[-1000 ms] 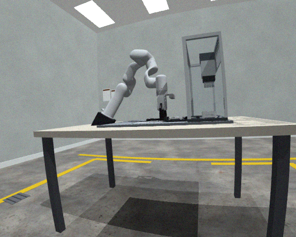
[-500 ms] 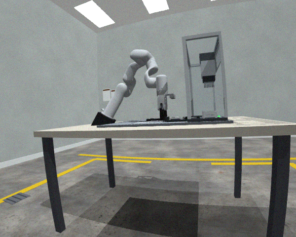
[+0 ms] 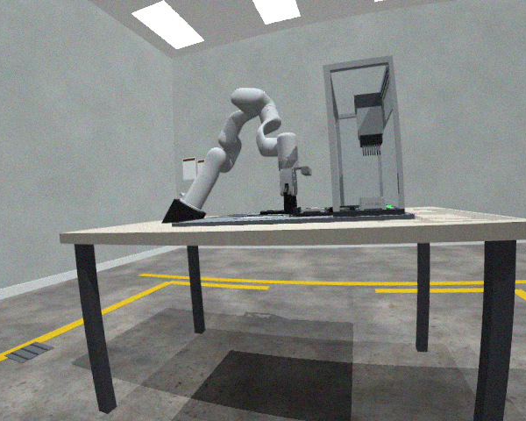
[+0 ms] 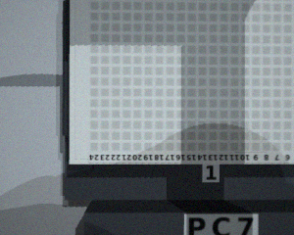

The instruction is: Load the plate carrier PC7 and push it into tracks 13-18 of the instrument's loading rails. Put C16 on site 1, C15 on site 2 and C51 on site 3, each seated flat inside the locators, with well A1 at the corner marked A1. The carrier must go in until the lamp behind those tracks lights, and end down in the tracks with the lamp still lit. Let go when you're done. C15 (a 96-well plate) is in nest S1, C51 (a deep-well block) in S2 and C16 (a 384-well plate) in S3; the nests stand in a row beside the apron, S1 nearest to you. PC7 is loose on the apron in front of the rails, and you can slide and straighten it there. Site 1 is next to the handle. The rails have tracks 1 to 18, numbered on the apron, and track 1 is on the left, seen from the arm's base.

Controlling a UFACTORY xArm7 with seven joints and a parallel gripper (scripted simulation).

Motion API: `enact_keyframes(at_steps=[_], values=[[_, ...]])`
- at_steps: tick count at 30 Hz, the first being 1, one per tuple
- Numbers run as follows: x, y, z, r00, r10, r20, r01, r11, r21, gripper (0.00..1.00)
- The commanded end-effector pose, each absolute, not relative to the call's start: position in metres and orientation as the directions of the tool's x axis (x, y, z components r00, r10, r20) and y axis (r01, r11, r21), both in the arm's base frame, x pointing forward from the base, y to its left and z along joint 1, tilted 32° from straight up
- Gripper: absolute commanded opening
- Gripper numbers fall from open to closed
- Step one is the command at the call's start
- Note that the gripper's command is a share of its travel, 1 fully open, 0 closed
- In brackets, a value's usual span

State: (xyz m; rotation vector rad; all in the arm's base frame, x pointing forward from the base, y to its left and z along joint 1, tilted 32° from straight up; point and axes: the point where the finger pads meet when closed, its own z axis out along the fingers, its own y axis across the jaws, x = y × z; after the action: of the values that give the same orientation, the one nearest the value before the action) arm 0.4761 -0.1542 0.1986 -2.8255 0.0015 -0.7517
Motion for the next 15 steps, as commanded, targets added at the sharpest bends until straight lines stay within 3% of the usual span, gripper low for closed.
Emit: enact_keyframes(at_steps=[1, 15], values=[[0.4764, -0.1554, 0.2000, 0.868, -0.058, 0.493, 0.053, -0.977, -0.208, 0.82], [0.4729, -0.1551, 0.1980, 0.868, -0.058, 0.493, 0.053, -0.977, -0.208, 0.82]])
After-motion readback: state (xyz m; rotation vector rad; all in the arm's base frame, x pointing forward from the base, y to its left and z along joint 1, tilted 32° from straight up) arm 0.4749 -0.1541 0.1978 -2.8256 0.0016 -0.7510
